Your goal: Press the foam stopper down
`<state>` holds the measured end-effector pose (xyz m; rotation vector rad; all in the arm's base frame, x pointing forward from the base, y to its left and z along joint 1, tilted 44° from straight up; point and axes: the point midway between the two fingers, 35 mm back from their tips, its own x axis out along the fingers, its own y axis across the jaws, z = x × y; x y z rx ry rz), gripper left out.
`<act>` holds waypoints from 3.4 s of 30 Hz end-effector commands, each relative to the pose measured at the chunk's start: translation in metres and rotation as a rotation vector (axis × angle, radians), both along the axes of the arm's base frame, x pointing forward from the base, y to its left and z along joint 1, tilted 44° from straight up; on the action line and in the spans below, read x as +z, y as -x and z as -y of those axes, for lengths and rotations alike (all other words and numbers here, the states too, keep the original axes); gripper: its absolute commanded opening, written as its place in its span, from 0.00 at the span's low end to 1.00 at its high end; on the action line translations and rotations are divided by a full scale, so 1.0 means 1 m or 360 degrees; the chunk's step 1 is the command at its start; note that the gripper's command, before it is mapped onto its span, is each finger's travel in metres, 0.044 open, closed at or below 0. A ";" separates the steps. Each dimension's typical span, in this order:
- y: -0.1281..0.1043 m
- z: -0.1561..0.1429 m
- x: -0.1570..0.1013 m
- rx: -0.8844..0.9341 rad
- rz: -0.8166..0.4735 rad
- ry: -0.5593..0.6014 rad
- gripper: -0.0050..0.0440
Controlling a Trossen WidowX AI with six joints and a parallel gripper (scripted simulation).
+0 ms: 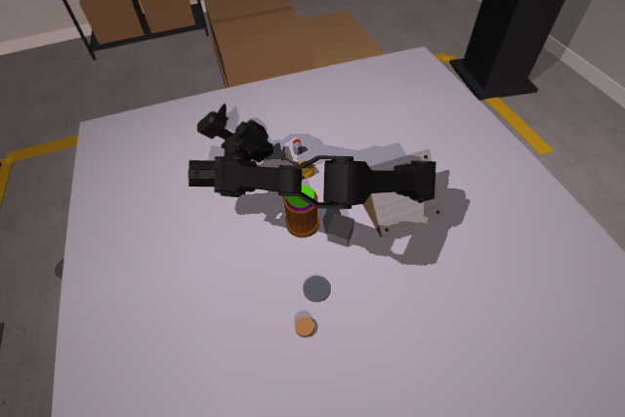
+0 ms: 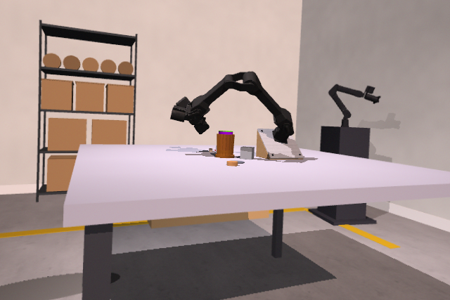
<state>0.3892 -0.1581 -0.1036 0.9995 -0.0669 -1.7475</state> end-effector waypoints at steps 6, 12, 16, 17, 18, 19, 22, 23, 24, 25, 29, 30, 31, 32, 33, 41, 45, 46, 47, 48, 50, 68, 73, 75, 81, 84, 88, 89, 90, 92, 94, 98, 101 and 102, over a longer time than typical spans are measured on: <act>0.000 0.000 0.000 0.0000 0.0000 0.0000 0.92; 0.000 0.000 0.000 0.0000 0.0000 0.0000 0.92; 0.000 0.000 0.000 0.0000 0.0000 0.0000 0.92; 0.000 0.000 0.000 0.0000 0.0000 0.0000 0.92; 0.001 0.000 0.000 0.0012 -0.0024 -0.0015 0.87; 0.003 0.000 0.000 0.0048 -0.0093 -0.0061 0.82; 0.015 -0.003 0.001 0.0256 -0.0437 -0.0334 0.67; 0.019 -0.005 0.002 0.0310 -0.0513 -0.0408 0.62; 0.022 -0.006 0.002 0.0369 -0.0585 -0.0471 0.58; 0.024 -0.007 0.003 0.0427 -0.0654 -0.0534 0.53; 0.036 -0.014 0.008 0.0686 -0.0903 -0.0788 0.33; 0.040 -0.016 0.009 0.0755 -0.0957 -0.0852 0.28; 0.043 -0.018 0.011 0.0826 -0.1008 -0.0915 0.23; 0.046 -0.020 0.013 0.0899 -0.1057 -0.0978 0.18; 0.046 -0.020 0.013 0.0899 -0.1057 -0.0978 0.18; 0.069 -0.042 0.032 0.1557 -0.1319 -0.1454 0.10; 0.080 -0.054 0.045 0.1926 -0.1359 -0.1652 0.10; 0.082 -0.057 0.049 0.2022 -0.1359 -0.1696 0.10; 0.085 -0.060 0.053 0.2119 -0.1355 -0.1736 0.10; 0.087 -0.064 0.057 0.2218 -0.1347 -0.1774 0.10; 0.089 -0.067 0.061 0.2316 -0.1334 -0.1809 0.10; 0.113 -0.117 0.143 0.3928 -0.0613 -0.1733 0.10; 0.115 -0.123 0.159 0.4208 -0.0432 -0.1534 0.10; 0.115 -0.123 0.159 0.4208 -0.0432 -0.1534 0.10; 0.117 -0.134 0.148 0.4208 -0.0431 -0.1534 0.10; 0.120 -0.142 0.140 0.4209 -0.0430 -0.1535 0.10; 0.121 -0.145 0.137 0.4209 -0.0430 -0.1535 0.10; 0.121 -0.146 0.137 0.4209 -0.0430 -0.1535 0.10; 0.121 -0.147 0.136 0.4209 -0.0430 -0.1535 0.10; 0.121 -0.149 0.133 0.4208 -0.0430 -0.1535 0.10; 0.121 -0.151 0.131 0.4208 -0.0431 -0.1535 0.10; 0.121 -0.155 0.127 0.4208 -0.0432 -0.1534 0.10; 0.121 -0.155 0.126 0.4208 -0.0432 -0.1534 0.10; 0.121 -0.155 0.126 0.4208 -0.0432 -0.1534 0.10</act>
